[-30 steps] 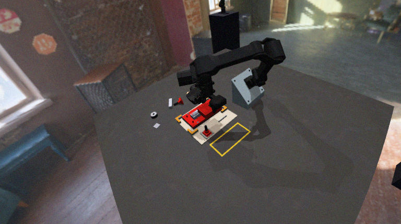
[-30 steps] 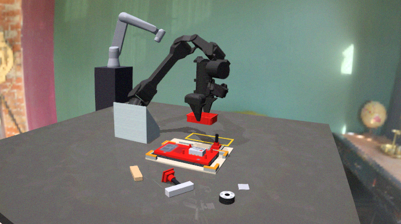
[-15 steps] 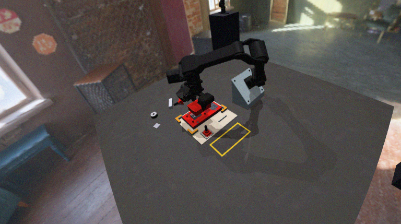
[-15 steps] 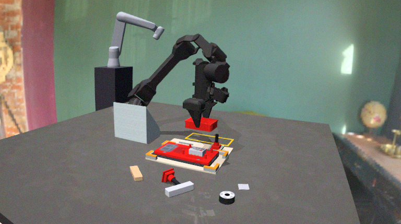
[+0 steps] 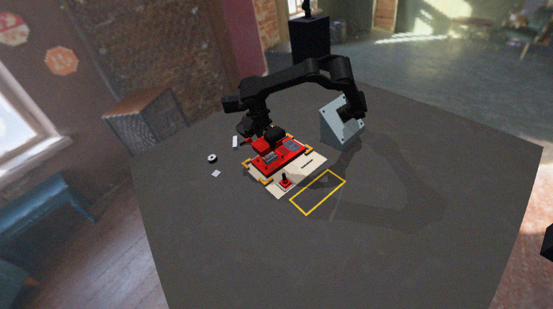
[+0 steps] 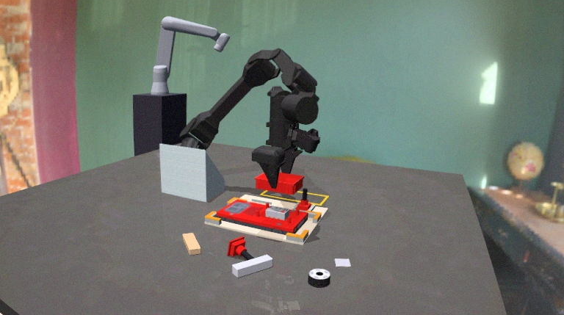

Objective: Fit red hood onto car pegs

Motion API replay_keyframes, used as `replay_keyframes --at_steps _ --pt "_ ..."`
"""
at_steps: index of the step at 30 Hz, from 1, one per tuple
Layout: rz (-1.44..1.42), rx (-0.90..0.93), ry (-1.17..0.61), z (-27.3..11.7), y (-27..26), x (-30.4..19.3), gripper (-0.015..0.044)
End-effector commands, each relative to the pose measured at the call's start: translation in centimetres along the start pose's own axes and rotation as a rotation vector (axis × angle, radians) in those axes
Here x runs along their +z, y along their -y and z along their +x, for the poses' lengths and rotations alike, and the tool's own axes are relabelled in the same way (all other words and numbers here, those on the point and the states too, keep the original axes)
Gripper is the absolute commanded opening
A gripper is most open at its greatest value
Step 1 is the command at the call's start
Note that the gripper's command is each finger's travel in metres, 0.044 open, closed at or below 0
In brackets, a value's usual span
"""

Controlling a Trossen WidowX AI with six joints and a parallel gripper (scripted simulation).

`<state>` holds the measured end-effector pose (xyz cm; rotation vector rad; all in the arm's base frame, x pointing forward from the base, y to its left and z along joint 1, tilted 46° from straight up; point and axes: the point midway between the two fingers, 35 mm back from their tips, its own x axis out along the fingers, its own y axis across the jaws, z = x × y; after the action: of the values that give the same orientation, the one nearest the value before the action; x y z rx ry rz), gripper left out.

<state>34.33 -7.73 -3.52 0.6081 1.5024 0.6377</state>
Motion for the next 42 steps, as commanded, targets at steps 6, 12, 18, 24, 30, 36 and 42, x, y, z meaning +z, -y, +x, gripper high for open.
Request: replay_keyframes --at_steps 6,12,18,24,30,36,42 --pt "-0.011 -0.003 0.002 2.6 0.3 0.0 0.0" --pt "-0.011 -0.002 0.002 5.0 0.4 -0.2 0.0" --pt "-0.011 -0.002 0.002 5.0 0.5 -0.1 0.0" --pt "-0.011 -0.002 0.002 5.0 0.5 -0.1 0.0" --pt "-0.011 -0.002 0.002 5.0 0.5 -0.1 0.0" --pt "-0.011 -0.002 0.002 5.0 0.5 -0.1 0.0" --pt "-0.011 -0.002 0.002 5.0 0.5 -0.1 0.0"
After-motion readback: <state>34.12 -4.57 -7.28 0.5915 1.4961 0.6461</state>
